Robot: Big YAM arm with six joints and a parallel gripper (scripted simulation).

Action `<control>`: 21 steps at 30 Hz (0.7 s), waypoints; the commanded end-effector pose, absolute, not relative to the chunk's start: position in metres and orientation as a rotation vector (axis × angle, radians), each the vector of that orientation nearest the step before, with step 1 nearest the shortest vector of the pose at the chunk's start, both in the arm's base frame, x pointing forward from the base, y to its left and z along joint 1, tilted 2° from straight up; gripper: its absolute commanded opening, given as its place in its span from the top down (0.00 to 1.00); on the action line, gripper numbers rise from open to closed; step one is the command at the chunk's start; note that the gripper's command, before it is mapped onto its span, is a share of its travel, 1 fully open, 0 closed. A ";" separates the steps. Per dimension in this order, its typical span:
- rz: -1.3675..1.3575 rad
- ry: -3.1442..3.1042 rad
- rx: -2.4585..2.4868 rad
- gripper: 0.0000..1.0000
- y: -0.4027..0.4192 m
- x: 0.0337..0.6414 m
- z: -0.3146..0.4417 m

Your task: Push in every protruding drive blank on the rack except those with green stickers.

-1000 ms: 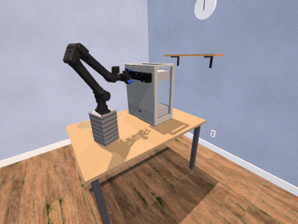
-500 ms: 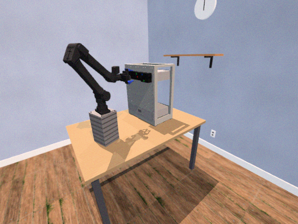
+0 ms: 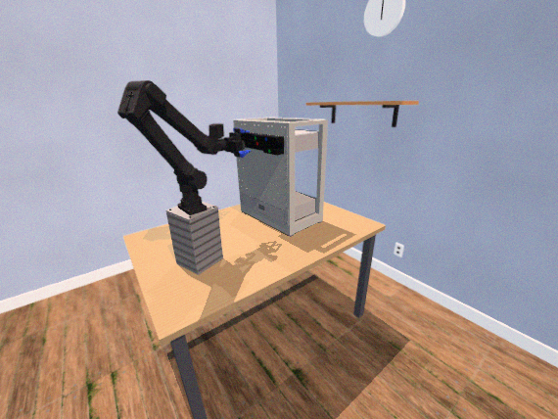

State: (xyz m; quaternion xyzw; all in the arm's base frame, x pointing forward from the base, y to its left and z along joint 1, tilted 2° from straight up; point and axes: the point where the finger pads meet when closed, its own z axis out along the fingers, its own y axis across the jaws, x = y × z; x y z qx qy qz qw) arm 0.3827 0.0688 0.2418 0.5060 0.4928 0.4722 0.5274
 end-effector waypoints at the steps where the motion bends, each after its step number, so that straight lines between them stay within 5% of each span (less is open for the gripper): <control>1: 1.172 1.141 1.172 0.00 0.079 0.393 0.269; 21: 1.155 1.138 1.181 0.00 0.070 0.391 0.263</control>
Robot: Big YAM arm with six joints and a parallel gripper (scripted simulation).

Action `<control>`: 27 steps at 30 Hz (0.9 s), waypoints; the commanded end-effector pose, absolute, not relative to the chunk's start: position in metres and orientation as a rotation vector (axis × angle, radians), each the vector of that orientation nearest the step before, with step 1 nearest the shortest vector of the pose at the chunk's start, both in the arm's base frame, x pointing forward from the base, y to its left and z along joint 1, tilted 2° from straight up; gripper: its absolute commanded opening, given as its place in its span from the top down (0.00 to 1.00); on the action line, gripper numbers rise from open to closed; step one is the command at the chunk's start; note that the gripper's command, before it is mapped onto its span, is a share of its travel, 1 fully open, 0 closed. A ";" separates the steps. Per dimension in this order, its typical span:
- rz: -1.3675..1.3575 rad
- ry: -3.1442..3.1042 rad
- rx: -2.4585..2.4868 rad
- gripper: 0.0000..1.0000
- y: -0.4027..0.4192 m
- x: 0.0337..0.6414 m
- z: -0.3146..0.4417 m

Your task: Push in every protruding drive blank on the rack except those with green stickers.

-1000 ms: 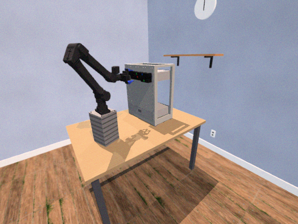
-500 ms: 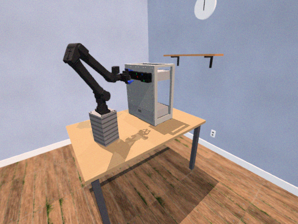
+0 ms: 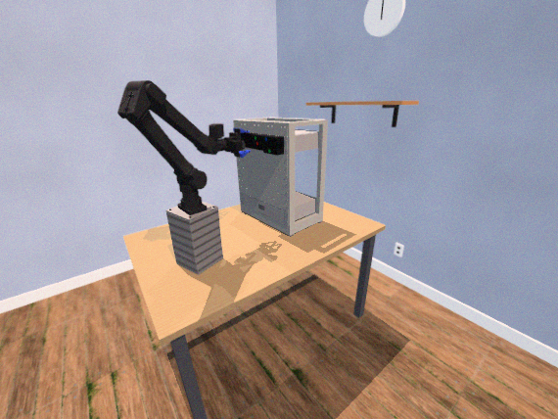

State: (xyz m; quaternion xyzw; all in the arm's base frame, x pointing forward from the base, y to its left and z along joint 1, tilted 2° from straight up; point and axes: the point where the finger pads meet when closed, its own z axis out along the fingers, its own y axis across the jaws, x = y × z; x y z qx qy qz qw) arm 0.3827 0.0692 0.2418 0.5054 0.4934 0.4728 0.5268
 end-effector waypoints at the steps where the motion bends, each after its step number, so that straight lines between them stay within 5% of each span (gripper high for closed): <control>1: 1.145 1.144 1.188 0.00 0.065 0.387 0.257; 27: 1.139 1.161 1.209 0.00 -0.023 0.379 0.234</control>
